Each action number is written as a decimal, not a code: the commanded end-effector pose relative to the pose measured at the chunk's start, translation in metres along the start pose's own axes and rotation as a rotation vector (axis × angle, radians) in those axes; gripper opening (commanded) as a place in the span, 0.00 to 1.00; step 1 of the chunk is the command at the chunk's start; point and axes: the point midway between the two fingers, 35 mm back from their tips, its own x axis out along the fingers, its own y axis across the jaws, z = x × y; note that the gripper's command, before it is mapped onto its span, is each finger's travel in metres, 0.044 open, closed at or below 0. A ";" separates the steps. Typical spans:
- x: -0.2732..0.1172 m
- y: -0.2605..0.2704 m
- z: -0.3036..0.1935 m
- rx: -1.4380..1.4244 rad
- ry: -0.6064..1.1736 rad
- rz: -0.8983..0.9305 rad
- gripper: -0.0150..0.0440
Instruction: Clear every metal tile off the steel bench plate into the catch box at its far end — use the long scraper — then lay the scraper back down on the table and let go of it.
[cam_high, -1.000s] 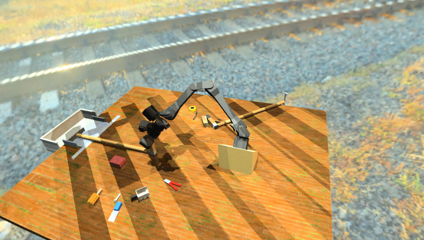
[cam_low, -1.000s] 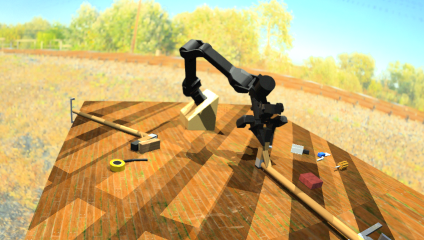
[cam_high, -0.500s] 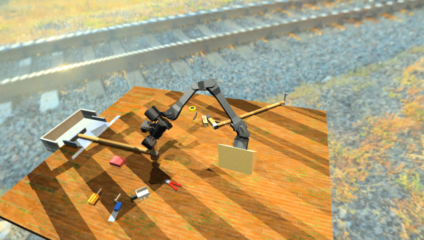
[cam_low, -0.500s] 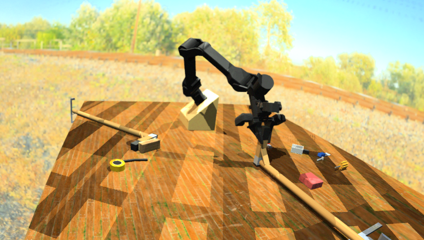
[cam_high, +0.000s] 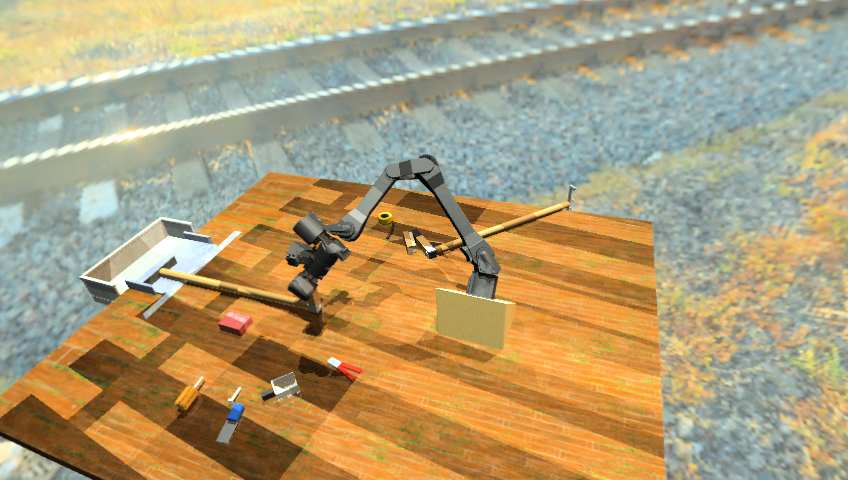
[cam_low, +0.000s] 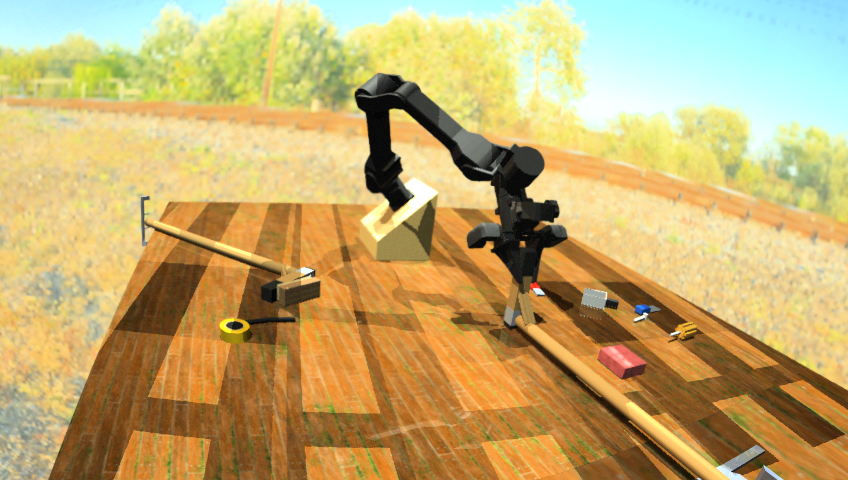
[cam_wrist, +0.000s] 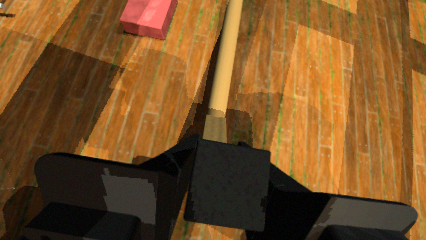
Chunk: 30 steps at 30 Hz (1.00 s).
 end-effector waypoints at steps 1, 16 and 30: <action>-0.007 0.002 0.001 0.001 -0.013 0.004 0.25; -0.017 0.005 -0.012 0.001 -0.014 0.005 0.25; -0.026 0.007 -0.024 0.000 -0.014 0.006 0.25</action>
